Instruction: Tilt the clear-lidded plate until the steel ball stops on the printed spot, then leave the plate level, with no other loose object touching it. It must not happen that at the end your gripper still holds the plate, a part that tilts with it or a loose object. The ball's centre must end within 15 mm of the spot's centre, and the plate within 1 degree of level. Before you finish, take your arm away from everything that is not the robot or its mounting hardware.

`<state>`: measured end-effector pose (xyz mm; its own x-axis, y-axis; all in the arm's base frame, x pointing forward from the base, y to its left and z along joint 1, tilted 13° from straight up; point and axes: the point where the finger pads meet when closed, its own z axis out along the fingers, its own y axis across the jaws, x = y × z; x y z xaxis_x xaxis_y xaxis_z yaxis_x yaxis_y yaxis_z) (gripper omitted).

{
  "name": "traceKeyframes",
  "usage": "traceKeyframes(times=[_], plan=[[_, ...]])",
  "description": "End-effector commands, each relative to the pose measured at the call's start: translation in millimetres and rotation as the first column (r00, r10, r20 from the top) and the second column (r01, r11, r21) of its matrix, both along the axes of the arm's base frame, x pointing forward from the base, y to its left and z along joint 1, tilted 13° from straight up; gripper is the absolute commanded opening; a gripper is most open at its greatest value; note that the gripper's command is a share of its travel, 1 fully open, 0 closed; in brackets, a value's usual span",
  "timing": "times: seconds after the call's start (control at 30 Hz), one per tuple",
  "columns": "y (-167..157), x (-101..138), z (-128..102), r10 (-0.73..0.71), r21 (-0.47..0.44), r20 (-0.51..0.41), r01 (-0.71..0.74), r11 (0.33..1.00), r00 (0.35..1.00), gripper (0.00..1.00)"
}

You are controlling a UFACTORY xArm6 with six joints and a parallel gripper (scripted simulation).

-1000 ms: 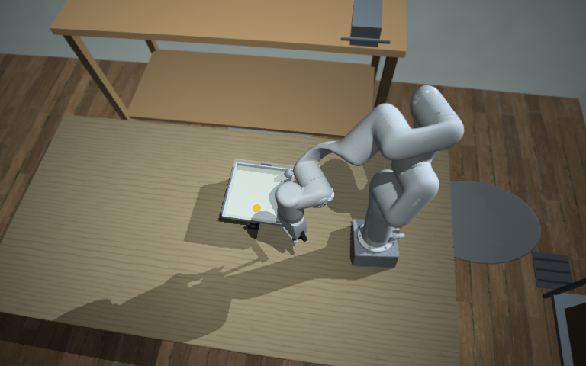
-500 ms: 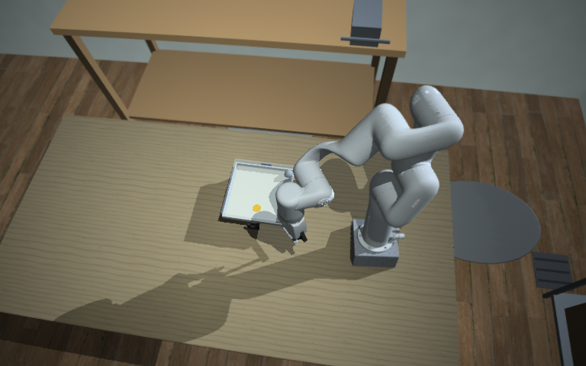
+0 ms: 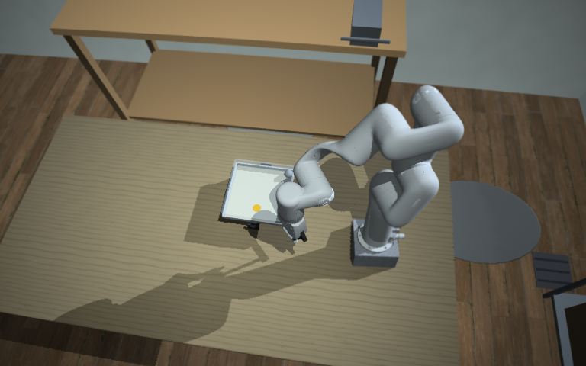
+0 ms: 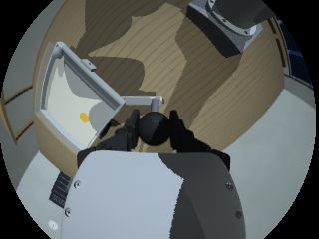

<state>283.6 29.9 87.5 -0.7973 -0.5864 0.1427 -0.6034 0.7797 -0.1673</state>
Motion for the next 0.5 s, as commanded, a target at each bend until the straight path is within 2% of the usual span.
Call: traceKeyframes(times=[0.0, 0.47], plan=[[0.5, 2.1, 1.8, 0.001, 0.002, 0.006, -0.001, 1.0, 1.0, 0.0], [1.6, 3.5, 1.7, 0.001, 0.002, 0.006, -0.001, 1.0, 1.0, 0.0]])
